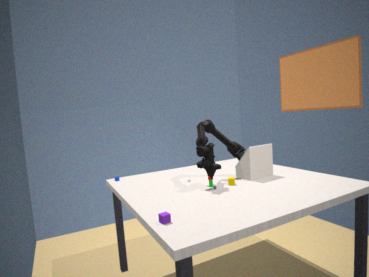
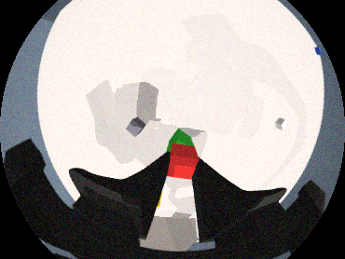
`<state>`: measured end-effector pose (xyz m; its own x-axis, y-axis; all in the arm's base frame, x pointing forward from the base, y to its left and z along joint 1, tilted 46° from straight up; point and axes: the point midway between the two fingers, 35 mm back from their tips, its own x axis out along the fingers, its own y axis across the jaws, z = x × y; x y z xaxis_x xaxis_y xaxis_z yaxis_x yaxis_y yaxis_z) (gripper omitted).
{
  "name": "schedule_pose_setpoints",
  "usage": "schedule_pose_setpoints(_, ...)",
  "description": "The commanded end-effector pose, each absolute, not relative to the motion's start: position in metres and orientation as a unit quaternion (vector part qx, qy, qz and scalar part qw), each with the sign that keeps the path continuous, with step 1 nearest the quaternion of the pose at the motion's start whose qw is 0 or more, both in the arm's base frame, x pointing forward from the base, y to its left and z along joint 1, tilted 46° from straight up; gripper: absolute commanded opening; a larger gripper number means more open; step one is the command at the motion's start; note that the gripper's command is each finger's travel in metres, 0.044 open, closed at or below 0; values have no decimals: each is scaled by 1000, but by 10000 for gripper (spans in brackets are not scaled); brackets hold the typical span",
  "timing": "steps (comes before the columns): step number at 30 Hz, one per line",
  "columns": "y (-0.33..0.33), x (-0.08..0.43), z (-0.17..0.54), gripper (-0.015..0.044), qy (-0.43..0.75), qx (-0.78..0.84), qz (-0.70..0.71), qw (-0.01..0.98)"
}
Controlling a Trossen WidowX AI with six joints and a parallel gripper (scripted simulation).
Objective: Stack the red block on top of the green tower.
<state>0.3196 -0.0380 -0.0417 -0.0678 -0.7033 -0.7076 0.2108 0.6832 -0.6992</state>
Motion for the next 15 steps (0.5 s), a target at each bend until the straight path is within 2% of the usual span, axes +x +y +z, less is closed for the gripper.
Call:
schedule_pose_setpoints(1, -39, 319, -42, 0, 643, -195, -348, 654)
schedule_pose_setpoints(8, -35, 320, -39, 0, 643, -195, -347, 654)
schedule_pose_setpoints(15, -38, 319, -41, 184, 643, -194, -348, 654)
